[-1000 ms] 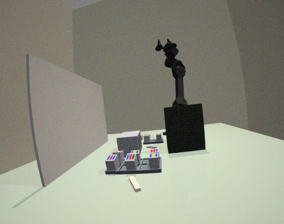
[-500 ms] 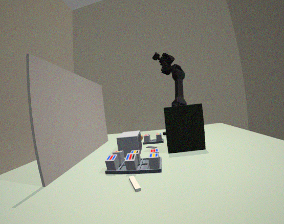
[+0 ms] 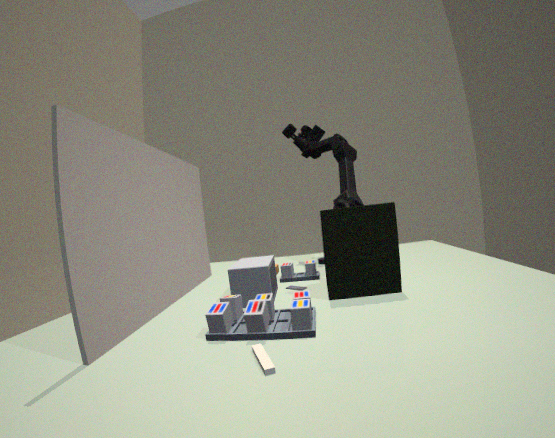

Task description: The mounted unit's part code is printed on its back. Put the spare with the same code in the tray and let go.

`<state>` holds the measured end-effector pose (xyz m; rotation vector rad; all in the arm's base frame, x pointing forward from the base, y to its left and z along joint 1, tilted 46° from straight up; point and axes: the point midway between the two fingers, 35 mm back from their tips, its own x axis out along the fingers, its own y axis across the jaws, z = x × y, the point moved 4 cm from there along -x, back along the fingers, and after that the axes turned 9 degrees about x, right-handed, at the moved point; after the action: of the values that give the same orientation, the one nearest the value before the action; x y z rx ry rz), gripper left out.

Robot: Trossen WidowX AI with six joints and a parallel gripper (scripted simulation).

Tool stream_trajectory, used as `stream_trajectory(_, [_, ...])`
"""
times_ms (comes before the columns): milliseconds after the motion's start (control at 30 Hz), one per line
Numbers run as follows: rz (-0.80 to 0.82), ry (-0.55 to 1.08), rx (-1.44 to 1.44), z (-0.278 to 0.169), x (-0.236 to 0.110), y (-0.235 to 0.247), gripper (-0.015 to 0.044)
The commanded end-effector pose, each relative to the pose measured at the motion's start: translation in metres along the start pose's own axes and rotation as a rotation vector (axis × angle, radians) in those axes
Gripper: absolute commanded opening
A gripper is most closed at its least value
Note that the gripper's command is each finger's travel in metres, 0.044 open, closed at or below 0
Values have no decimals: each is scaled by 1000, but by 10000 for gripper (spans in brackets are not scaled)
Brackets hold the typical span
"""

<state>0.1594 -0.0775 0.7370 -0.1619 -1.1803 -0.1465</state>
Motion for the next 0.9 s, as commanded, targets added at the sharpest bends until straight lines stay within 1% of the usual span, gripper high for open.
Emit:
stream_trajectory(0, [-53, 101, 68, -40, 1, -8, 440])
stream_trajectory(233, [-149, 315, 185, -119, -7, -11, 440])
stream_trajectory(433, [-220, 510, 262, -186, -24, -2, 440])
stream_trajectory(667, [-287, 745, 322, -258, -54, 19, 440])
stream_trajectory(867, [-344, 957, 347, -312, -90, 37, 440])
